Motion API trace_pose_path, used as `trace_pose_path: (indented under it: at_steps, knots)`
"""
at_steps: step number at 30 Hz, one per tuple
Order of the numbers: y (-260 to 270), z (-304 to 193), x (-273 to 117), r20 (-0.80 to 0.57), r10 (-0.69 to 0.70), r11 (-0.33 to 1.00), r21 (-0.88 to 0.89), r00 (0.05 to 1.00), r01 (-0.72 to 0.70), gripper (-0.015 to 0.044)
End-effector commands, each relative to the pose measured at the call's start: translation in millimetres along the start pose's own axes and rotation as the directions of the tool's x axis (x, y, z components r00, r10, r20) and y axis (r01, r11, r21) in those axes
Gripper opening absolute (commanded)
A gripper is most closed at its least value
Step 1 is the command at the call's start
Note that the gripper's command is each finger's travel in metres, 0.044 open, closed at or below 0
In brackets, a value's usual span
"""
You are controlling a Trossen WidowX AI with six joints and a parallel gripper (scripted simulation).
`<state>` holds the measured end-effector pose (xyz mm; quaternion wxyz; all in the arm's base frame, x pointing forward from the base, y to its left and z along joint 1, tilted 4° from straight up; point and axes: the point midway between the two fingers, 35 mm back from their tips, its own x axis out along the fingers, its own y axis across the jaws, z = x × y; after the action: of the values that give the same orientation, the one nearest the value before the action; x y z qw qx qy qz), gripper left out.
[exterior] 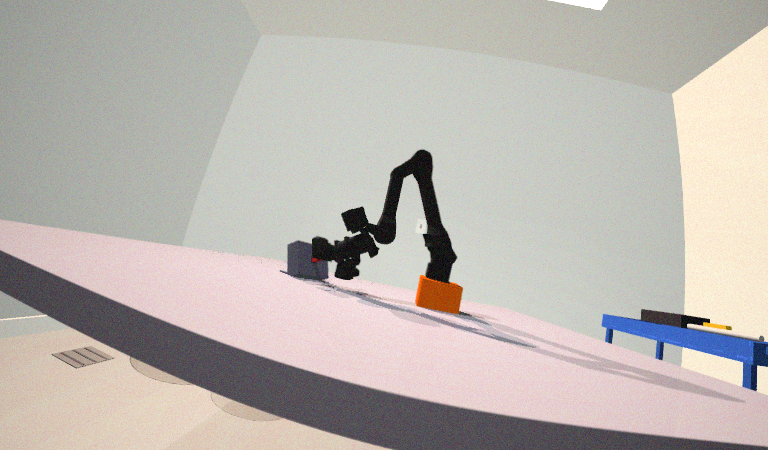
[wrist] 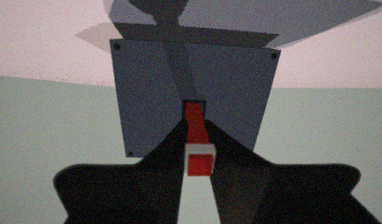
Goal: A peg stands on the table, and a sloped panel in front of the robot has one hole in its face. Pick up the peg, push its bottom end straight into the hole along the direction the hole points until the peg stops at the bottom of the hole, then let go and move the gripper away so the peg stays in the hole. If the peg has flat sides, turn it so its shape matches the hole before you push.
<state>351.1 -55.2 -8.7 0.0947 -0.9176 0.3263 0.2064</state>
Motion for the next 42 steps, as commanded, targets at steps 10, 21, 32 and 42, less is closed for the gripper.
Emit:
trace_pose_path:
  at_steps: [10,21,32,42]
  knots:
    - [-0.8,-0.8,7.1,-0.002,-0.001,1.0,-0.001,1.0,0.001,0.0]
    - [-1.9,-2.1,10.3,-0.002,-0.001,1.0,-0.001,1.0,0.001,0.0]
    - [-0.2,-0.6,9.0,0.001,0.002,1.0,-0.001,1.0,-0.002,0.0]
    - [-0.2,-0.6,9.0,0.001,0.002,1.0,-0.001,1.0,-0.002,0.0263]
